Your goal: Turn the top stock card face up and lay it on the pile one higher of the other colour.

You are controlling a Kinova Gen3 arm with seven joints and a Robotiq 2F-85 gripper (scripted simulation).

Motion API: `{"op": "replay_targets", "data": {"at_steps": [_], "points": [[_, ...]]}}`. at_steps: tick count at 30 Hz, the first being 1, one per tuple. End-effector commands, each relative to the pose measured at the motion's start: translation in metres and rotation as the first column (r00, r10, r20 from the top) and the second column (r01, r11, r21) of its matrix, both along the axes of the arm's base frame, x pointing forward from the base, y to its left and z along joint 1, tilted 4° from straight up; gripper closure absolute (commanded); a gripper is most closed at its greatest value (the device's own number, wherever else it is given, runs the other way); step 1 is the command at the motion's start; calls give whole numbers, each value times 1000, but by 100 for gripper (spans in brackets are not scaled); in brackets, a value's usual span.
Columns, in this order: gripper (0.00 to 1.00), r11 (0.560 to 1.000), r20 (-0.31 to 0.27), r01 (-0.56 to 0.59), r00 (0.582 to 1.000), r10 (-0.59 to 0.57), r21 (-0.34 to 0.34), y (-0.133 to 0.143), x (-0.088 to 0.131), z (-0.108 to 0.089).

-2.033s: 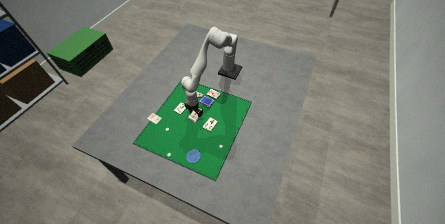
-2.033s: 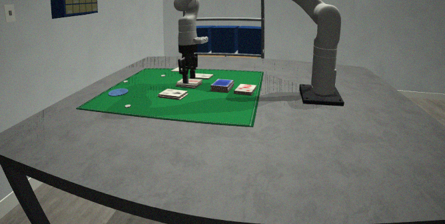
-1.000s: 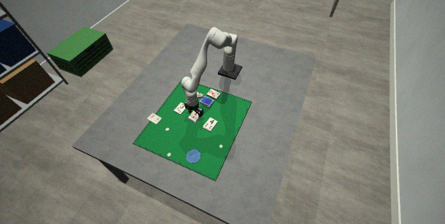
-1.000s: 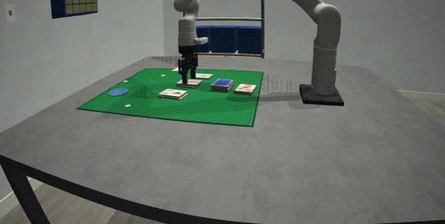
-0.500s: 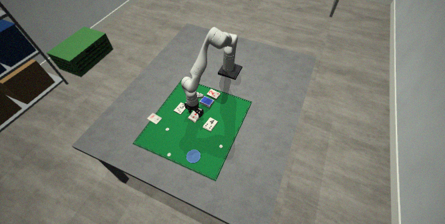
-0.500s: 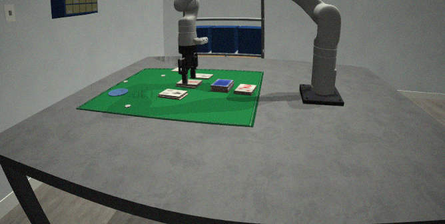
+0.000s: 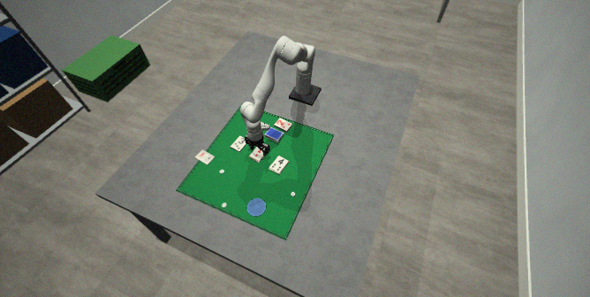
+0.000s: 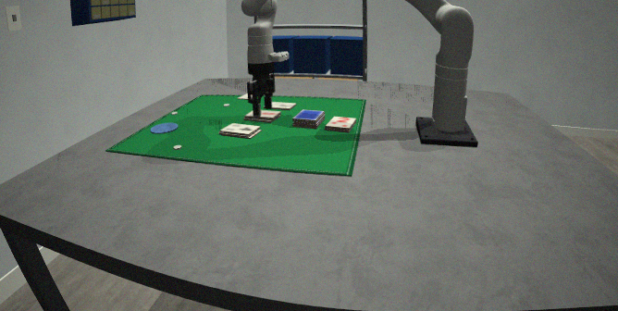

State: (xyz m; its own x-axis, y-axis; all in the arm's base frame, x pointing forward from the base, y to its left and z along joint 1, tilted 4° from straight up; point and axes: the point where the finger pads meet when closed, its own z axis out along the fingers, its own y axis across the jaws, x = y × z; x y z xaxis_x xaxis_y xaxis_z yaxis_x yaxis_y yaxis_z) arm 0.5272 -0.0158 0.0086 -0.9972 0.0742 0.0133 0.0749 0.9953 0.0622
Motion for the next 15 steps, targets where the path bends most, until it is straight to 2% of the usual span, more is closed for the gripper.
{"op": "replay_targets", "data": {"at_steps": [1, 9, 15], "points": [[15, 1000, 7, -1, 1000, 1, 3, 2, 2, -1], [15, 1000, 8, -2, 1000, 2, 3, 2, 3, 5], [15, 1000, 17, -3, 1000, 3, 4, 1, 6, 30]]}}
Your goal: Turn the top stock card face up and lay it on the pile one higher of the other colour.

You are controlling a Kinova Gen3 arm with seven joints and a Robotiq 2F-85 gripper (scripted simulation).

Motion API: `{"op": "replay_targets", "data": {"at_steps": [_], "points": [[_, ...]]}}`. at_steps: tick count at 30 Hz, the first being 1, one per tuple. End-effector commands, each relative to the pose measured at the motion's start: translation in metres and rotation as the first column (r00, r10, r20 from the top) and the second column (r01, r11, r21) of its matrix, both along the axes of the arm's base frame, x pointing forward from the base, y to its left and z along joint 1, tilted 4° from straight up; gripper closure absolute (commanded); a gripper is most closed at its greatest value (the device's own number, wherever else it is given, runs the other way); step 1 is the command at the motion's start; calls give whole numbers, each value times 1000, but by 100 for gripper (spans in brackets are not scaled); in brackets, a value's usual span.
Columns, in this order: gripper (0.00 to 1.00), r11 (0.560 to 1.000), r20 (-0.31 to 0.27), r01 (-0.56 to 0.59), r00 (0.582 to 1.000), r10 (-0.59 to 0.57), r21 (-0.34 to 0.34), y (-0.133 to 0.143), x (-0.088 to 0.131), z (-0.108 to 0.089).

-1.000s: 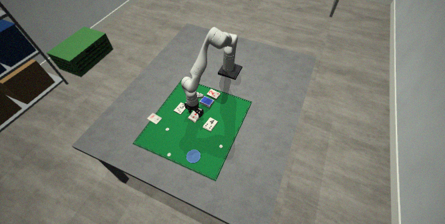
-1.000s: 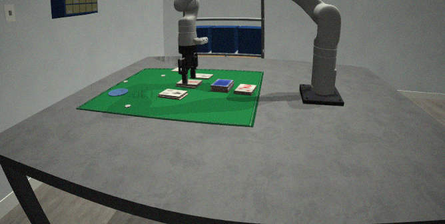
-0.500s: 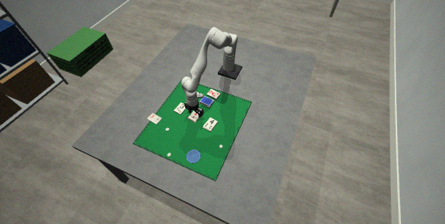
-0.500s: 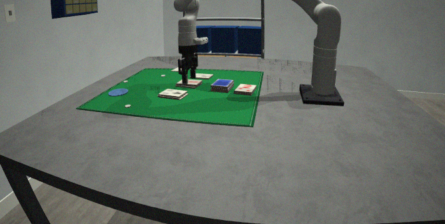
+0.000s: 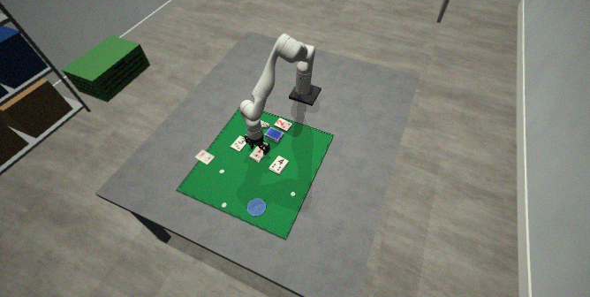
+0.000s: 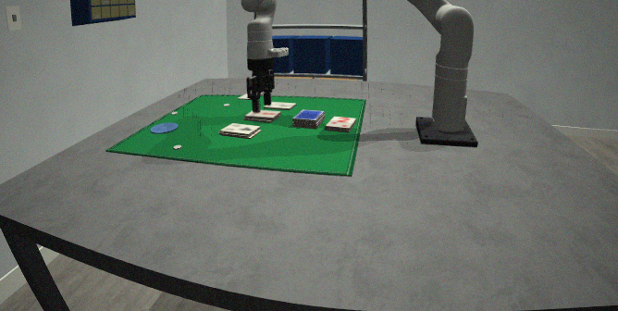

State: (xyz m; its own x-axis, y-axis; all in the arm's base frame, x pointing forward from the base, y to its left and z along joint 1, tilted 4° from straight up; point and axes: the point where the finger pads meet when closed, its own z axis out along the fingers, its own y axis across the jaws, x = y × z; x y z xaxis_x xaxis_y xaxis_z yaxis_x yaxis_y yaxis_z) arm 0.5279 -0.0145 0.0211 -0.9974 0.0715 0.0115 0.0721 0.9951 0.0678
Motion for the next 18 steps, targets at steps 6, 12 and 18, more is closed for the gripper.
{"op": "replay_targets", "data": {"at_steps": [6, 12, 18], "points": [[15, 1000, 12, 0, 1000, 0, -2, -1, 5, 31], [15, 1000, 12, 0, 1000, 0, -2, -1, 5, 31], [15, 1000, 12, 0, 1000, 0, -2, -1, 5, 31]]}}
